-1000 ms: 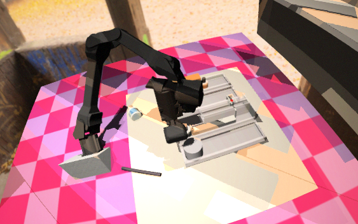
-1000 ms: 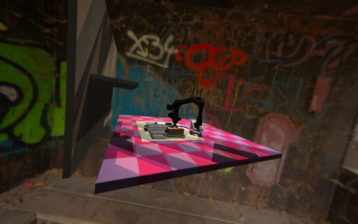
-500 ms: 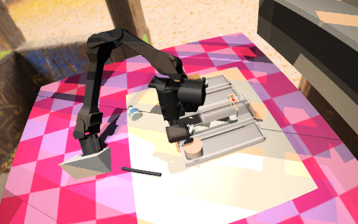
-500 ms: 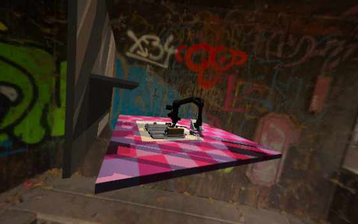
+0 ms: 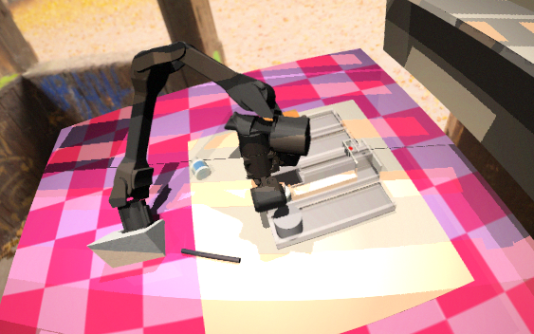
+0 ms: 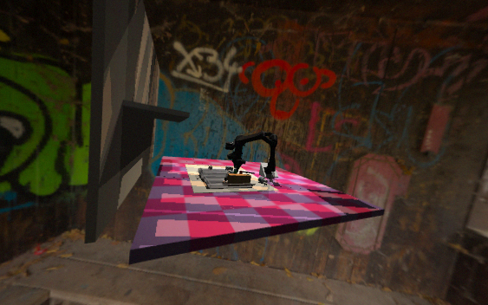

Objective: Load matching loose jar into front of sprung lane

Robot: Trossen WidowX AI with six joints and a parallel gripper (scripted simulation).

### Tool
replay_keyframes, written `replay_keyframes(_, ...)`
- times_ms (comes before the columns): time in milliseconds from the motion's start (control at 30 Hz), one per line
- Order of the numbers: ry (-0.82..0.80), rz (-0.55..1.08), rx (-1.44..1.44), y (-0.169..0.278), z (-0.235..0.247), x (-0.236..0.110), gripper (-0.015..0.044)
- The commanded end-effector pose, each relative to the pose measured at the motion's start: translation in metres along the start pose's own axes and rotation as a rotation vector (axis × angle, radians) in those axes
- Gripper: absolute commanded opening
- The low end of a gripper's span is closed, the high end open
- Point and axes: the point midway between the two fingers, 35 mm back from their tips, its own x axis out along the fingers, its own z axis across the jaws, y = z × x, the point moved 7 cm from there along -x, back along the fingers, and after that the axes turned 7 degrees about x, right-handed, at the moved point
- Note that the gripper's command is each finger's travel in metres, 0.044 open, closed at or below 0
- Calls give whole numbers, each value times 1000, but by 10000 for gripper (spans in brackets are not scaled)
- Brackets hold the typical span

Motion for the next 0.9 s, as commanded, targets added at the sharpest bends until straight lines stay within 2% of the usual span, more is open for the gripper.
replay_keyframes(0,-6,-24,-16,-7,3,-3,0)
replay_keyframes(867,-7,-25,-16,-18,6,-7,0)
